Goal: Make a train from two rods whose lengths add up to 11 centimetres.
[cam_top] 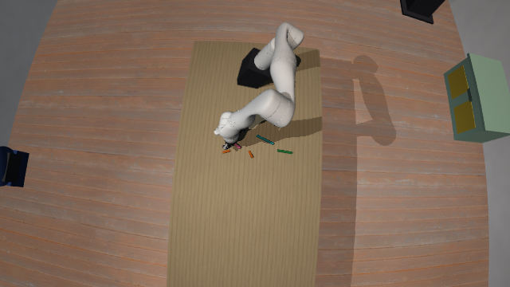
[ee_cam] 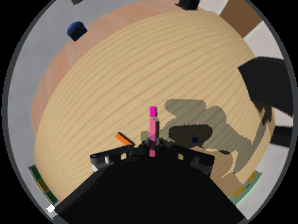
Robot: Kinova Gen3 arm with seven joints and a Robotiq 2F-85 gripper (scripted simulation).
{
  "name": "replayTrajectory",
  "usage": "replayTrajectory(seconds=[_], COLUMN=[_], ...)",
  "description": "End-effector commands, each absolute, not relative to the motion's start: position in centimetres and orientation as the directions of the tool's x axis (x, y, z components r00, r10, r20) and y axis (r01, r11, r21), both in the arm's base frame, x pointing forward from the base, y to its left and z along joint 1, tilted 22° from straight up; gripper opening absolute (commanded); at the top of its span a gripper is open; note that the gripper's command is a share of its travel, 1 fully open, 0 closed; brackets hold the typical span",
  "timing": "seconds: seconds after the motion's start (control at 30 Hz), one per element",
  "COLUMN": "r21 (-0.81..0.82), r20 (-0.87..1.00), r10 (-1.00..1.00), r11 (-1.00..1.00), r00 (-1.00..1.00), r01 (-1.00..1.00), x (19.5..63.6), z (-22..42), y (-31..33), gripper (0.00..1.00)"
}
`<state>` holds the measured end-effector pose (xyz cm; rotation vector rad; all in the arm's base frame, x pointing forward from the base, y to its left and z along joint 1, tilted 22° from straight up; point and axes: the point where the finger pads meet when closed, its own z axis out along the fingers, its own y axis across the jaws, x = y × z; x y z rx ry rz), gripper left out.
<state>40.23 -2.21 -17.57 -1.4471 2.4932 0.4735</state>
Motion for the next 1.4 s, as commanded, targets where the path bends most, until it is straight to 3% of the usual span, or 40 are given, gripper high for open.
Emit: replayTrajectory(seconds=[0.0, 1.37], r21=[0.155, 0.155], r20=[-0.343, -0.343], r10=[-0.801, -0.801], r11=[0.466, 0.466], r00=[-0.490, -0.490], r01=[-0.871, -0.871], x=[40.5, 40.6], z=[-17.7, -18.8], y=[-2.6, -2.1], gripper=[0.05, 0.05])
